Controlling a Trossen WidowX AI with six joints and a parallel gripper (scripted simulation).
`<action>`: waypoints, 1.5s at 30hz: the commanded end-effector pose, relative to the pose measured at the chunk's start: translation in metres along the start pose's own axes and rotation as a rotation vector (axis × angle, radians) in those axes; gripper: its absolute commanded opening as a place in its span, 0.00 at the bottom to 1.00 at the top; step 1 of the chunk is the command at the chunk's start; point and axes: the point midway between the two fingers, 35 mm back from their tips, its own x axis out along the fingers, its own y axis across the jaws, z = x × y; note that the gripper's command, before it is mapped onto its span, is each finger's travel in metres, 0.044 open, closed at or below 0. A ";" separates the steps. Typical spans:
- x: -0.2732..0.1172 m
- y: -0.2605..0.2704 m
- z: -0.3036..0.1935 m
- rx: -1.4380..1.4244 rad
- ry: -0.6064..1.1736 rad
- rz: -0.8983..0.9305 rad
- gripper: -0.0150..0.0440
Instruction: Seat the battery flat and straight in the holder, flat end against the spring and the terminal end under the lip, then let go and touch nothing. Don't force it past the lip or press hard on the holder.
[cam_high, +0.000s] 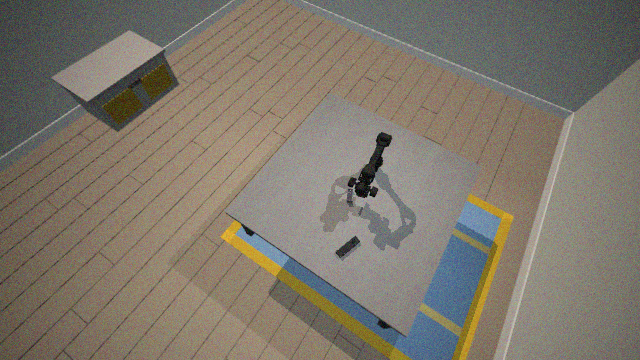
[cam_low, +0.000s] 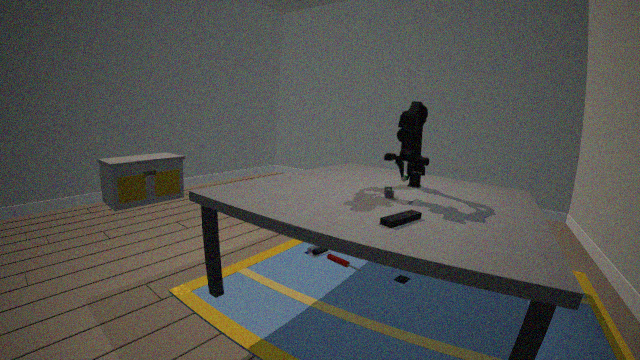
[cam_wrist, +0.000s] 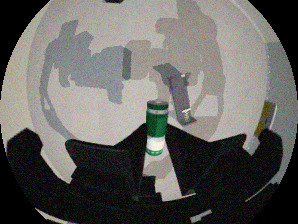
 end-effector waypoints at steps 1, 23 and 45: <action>-0.003 -0.022 0.013 -0.130 0.001 0.003 0.37; 0.006 -0.059 0.029 -0.330 -0.079 0.007 0.37; 0.034 -0.057 0.032 -0.324 -0.271 0.038 0.37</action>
